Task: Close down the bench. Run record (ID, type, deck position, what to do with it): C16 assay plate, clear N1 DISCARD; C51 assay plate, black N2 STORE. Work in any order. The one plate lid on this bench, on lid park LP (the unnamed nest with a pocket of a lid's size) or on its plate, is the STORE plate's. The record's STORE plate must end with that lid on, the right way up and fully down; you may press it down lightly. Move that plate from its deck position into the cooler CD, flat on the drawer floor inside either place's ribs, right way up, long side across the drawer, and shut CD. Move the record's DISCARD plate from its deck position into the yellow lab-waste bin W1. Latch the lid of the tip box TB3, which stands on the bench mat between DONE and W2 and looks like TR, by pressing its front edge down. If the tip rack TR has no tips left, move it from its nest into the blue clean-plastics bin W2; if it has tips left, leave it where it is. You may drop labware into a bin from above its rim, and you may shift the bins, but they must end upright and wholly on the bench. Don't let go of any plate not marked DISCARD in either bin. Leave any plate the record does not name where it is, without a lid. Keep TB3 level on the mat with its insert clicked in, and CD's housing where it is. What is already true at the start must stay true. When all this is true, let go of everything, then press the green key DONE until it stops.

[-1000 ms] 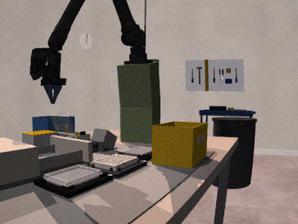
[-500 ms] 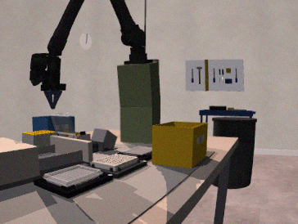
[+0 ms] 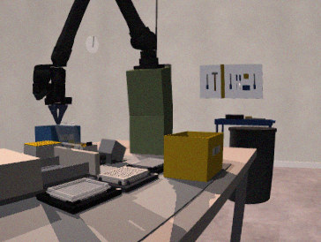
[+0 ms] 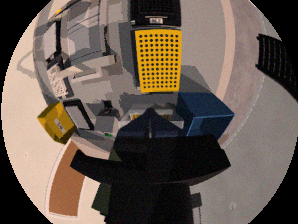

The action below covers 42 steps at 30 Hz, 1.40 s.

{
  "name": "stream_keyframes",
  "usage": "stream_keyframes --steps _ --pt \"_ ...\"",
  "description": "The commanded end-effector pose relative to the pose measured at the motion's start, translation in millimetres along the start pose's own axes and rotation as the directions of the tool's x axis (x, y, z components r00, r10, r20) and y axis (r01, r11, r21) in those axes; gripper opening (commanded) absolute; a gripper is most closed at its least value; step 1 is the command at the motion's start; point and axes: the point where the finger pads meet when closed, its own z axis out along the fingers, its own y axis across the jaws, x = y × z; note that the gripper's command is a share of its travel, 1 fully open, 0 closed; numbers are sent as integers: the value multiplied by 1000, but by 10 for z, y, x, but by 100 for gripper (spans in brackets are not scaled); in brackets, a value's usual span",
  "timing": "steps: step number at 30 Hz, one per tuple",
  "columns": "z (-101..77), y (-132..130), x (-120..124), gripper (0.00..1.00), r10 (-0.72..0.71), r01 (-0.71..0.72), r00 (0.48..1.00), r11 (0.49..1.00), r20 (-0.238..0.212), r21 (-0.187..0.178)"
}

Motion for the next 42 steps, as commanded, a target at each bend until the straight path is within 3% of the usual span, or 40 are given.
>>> stream_keyframes --steps 1,13,15,16,20,22,32,33,38,42 --pt "17 -7 -219 0 -11 10 999 1000 41 14" --pt "220 -4 -208 0 -11 10 999 1000 38 14" --pt "220 -4 -208 0 -11 10 999 1000 38 14" --pt "56 -32 -351 0 -20 18 997 999 74 27" --pt "57 -29 -342 0 -20 18 997 999 72 26" --pt "146 -41 -167 0 -6 5 999 1000 36 13" --pt "146 -41 -167 0 -6 5 999 1000 36 13" --pt "222 24 -70 0 -13 13 1000 1000 21 8" --pt "64 -101 -97 0 -7 6 998 1000 55 24" --pt "96 -91 -10 0 -6 5 999 1000 46 20"
